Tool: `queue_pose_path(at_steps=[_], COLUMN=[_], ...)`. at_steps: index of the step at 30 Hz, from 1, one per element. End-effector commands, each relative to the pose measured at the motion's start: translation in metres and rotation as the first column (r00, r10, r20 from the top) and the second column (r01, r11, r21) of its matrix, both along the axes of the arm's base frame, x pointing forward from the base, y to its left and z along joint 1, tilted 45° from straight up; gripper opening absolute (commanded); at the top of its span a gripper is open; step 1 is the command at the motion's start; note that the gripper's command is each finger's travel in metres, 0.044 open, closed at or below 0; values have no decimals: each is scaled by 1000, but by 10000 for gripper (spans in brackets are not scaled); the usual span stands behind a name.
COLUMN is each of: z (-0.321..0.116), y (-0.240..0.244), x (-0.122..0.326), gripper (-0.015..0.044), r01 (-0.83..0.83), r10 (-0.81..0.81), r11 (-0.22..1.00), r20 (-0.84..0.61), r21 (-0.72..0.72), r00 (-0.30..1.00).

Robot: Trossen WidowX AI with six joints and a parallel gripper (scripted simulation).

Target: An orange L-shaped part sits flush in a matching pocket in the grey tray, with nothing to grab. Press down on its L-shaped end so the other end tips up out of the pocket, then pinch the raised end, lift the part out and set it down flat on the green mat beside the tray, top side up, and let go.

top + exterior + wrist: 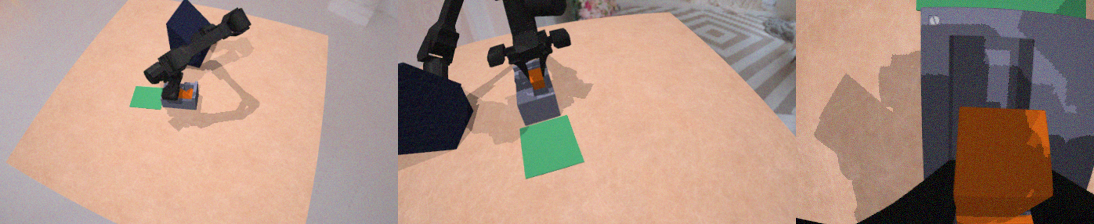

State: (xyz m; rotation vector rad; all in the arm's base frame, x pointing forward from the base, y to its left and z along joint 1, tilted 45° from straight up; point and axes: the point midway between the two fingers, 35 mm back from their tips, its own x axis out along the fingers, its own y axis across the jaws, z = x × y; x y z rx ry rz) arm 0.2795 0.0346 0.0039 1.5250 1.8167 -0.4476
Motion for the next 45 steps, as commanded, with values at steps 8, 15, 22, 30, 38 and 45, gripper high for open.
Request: queue_pose_path(at_steps=[8,15,22,30,38,45], z=[14,22,30,39,48,54], y=[-13,-21,-29,-38,-47,-54], x=[3,3,4,4,5,5], gripper=[0,0,0,0,0,0], r01=[1,2,2,2,2,2], r10=[-1,-2,-2,-2,-2,-2], r11=[1000,1000,1000,1000,1000,1000], r20=[11,10,10,10,9,9], r21=[-2,-2,-3,-3,-4,-4], r00=[1000,1000,1000,1000,1000,1000])
